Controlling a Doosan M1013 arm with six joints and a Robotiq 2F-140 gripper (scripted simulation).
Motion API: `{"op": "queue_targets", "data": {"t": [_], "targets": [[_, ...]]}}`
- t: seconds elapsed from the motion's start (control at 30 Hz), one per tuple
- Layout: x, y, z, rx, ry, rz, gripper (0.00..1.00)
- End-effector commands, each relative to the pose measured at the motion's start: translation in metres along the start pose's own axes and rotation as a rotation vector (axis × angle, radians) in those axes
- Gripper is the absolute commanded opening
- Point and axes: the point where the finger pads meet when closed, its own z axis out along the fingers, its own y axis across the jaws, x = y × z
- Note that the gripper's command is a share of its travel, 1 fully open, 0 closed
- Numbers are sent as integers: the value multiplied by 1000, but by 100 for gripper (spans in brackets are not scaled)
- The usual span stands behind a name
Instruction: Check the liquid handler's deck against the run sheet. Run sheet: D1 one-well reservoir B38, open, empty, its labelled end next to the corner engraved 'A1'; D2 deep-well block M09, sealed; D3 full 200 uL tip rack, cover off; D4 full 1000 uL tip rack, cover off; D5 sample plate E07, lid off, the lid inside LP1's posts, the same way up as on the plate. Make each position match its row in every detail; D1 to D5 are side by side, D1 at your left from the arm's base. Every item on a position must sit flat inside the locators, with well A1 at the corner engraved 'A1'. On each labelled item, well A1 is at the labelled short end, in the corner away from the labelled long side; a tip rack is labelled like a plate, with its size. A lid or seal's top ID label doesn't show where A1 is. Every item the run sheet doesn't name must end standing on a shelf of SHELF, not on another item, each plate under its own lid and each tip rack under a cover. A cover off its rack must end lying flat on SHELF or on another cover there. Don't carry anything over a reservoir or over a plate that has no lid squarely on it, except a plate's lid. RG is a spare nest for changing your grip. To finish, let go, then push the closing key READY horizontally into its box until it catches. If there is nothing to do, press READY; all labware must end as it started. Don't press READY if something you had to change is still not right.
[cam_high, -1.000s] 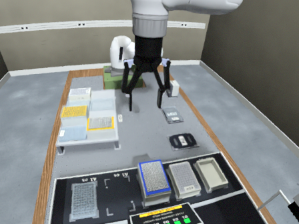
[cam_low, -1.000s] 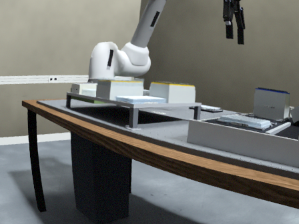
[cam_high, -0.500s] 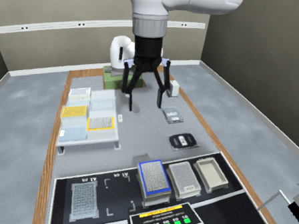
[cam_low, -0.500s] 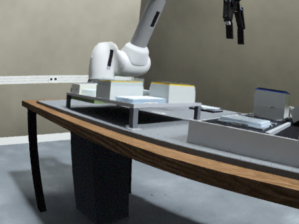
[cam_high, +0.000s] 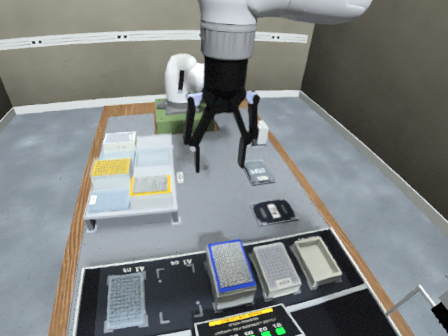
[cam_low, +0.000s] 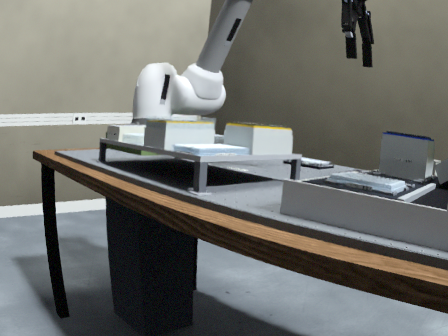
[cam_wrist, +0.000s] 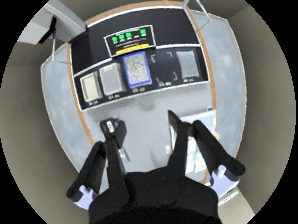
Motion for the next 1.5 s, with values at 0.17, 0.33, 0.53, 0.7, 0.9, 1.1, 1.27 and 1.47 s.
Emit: {"op": "queue_targets", "data": {"t": [0.17, 0.33, 0.53, 0.7, 0.9, 1.1, 1.27, 1.47], "targets": [[35, -5, -1, 4, -5, 1, 66], [60, -5, -1, 3, -5, 1, 66], [90, -5, -1, 3, -5, 1, 66], [109, -5, -1, 3, -5, 0, 66], [134, -5, -1, 3, -5, 0, 66], [144, -5, 0, 3, -5, 0, 66], [144, -5, 0, 3, -5, 0, 66], [144, -5, -2, 3, -3, 0, 66]]}}
